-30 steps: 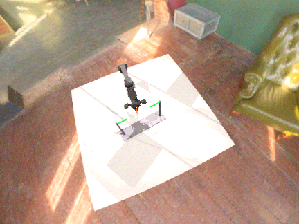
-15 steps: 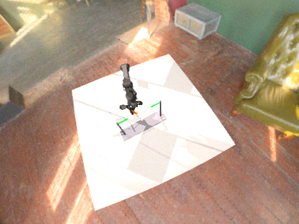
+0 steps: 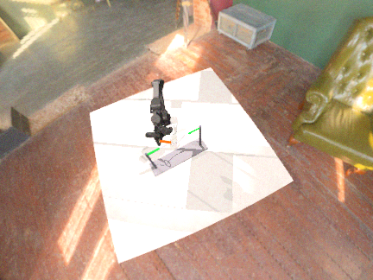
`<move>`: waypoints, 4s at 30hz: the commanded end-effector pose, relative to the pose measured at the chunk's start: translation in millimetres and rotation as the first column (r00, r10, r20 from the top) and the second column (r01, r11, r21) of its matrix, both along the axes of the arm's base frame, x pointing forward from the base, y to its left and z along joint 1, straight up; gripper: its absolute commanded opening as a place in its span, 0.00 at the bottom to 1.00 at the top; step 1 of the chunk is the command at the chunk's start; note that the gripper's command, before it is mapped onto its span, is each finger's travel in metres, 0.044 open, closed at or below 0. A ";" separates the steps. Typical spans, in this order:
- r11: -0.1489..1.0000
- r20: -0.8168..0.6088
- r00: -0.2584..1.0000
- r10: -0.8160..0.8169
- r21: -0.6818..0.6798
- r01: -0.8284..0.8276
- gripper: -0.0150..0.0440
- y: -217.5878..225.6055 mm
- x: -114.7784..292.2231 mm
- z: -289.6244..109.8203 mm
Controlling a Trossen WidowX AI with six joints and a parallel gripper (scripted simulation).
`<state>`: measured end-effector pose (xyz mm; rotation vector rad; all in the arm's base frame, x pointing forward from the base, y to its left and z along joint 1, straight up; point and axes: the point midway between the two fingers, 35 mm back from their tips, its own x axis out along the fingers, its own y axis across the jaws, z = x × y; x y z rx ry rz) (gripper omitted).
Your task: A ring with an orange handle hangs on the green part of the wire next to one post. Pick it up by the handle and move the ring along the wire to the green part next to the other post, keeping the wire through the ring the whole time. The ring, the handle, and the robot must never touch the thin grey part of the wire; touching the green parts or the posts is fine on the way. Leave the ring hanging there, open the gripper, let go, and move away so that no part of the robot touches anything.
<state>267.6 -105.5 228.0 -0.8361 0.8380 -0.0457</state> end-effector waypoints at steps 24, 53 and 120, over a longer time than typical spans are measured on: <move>0.973 -0.087 0.986 0.145 -0.168 -0.158 0.00 -8.9 -0.7 0.7; 0.853 -0.150 0.985 0.085 0.523 0.006 0.00 60.8 -32.5 -59.9; 0.666 0.299 0.934 -0.195 0.740 -0.098 0.00 172.7 -6.7 -88.1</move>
